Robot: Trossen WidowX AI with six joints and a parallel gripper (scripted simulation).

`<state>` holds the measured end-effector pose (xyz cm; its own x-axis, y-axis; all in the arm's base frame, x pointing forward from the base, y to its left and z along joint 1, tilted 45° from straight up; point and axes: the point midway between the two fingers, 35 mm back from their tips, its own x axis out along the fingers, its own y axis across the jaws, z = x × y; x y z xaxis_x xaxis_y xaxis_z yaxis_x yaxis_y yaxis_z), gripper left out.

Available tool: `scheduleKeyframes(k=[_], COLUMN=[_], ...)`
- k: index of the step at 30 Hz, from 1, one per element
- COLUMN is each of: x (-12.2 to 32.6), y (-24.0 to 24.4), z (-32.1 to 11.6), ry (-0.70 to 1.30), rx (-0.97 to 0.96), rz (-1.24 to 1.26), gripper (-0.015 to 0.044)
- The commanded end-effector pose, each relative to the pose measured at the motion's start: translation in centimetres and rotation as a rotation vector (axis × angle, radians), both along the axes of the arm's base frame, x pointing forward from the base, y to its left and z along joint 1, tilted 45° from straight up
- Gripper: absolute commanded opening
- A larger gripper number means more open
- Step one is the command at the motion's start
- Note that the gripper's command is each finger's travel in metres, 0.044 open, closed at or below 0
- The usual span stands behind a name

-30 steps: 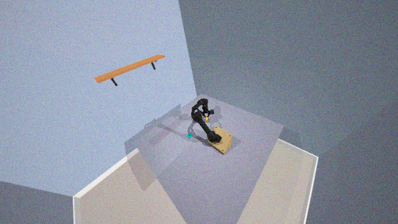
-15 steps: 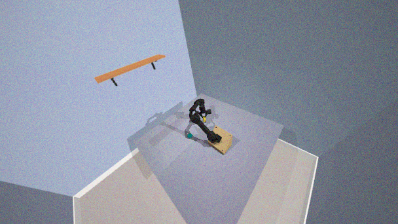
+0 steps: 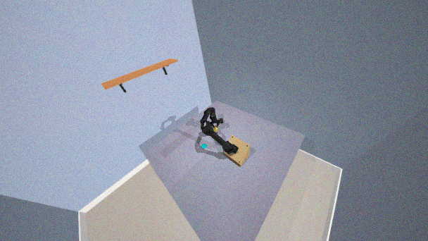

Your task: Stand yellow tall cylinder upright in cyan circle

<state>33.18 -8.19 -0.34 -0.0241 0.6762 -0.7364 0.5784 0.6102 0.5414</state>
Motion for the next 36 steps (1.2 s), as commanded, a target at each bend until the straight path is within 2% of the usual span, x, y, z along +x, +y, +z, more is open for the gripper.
scheduleKeyframes(k=[1, 36], x=[0.4, 1.4], y=[0.9, 8.5], z=[1.1, 9.3], ry=[-0.012, -0.125], rx=[0.001, 0.014], rz=[0.009, 0.127], gripper=[0.0105, 0.0105])
